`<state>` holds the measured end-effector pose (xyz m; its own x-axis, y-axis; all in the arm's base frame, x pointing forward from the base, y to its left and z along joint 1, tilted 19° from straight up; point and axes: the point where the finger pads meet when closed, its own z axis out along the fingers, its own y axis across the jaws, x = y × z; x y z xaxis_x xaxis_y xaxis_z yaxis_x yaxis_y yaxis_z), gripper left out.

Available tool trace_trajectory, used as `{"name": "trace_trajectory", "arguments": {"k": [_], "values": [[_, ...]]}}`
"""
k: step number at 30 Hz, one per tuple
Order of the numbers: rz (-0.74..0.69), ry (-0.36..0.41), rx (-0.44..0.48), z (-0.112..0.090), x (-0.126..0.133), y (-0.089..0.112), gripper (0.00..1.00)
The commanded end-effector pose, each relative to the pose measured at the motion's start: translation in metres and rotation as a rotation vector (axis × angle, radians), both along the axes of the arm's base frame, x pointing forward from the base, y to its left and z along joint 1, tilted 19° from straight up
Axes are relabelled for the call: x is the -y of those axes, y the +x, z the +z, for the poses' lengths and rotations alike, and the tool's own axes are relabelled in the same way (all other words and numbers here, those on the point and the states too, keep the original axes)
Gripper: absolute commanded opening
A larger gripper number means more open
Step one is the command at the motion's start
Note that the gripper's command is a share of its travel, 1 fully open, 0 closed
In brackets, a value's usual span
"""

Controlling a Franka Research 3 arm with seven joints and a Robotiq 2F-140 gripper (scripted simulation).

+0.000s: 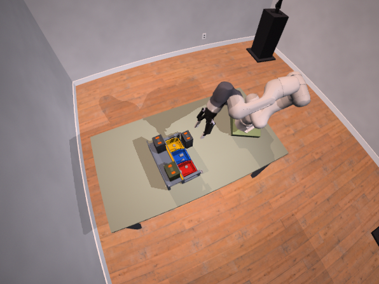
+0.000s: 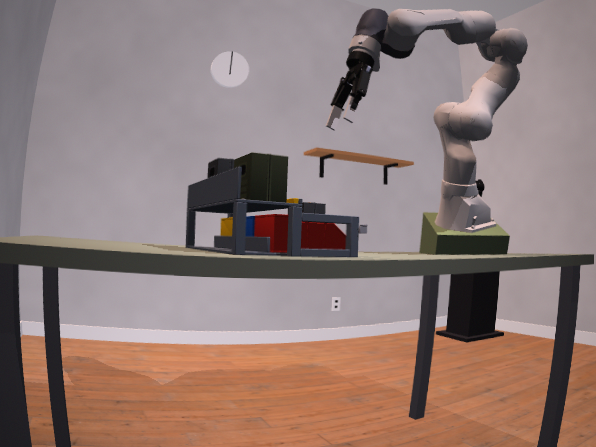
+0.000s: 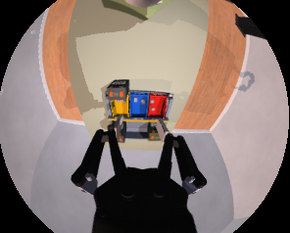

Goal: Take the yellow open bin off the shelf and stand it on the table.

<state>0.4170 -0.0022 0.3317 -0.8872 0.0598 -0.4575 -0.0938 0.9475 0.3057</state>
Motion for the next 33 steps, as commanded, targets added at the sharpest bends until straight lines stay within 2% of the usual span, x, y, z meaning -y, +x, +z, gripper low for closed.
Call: {"name": "trace_trajectory", "arguments": {"k": [1,33], "values": [[-0.004,0.000,0.008,0.0022,0.0000,0.0033,0.57],[-0.004,0.000,0.008,-0.0043,0.0029,-0.0058,0.57]]}}
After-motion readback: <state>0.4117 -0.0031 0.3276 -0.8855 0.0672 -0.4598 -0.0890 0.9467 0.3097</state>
